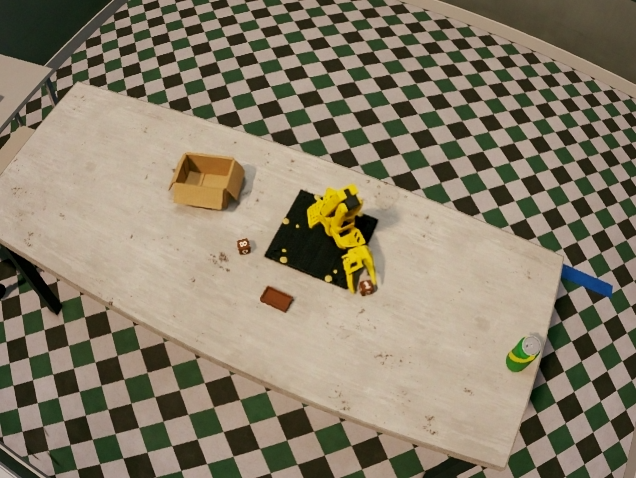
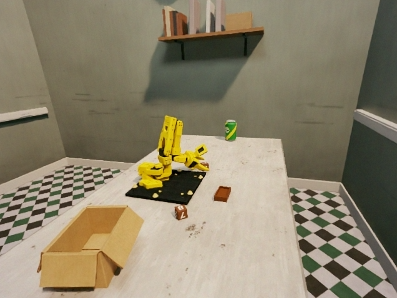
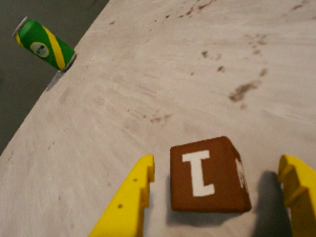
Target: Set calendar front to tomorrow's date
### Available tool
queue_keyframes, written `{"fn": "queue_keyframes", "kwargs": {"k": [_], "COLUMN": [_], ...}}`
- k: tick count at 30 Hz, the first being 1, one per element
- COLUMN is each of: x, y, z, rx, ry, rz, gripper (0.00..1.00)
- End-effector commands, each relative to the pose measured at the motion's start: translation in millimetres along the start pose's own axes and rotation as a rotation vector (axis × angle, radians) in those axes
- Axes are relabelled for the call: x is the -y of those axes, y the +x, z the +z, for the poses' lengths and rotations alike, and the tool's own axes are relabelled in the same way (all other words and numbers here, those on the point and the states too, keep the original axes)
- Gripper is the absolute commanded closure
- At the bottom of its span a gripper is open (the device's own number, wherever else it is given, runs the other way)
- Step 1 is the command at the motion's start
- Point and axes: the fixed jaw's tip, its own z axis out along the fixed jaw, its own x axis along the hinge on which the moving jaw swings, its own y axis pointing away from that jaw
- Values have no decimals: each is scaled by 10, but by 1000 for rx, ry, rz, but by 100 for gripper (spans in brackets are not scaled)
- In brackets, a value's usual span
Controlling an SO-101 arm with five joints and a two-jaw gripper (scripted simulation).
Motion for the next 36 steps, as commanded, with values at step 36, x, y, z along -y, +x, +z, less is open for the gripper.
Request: {"fn": "queue_keyframes", "kwargs": {"k": [36], "x": [-426], "y": [-605], "z": [-140], "rx": [228], "ry": [-284], "rz": [465], "gripper": [65]}}
